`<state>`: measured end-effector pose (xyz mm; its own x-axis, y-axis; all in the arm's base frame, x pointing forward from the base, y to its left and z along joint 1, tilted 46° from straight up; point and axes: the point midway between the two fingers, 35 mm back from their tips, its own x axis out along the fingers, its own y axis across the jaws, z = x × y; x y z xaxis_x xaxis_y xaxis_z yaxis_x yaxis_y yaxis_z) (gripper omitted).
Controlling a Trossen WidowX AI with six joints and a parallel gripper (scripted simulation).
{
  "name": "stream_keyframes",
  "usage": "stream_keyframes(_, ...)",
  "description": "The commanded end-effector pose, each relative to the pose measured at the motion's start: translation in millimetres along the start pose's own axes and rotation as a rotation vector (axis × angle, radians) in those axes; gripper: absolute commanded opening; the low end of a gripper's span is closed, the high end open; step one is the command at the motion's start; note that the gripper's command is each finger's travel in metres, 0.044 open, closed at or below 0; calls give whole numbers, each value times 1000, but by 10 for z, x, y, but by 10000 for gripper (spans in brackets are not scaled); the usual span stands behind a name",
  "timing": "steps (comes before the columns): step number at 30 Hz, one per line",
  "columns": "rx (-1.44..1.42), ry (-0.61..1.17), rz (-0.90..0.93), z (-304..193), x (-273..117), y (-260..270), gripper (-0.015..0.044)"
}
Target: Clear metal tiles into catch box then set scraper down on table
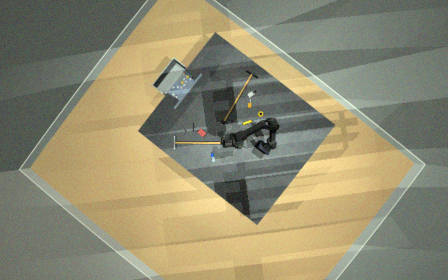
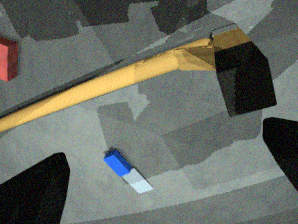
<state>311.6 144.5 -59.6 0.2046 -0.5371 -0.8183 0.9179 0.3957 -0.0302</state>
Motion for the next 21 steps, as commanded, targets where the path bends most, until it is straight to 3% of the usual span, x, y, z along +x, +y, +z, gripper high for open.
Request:
stream_keyframes(1, -73, -6, 27, 72, 3, 54, 440)
stream_keyframes(21, -406, -63, 127, 403, 17, 277, 440)
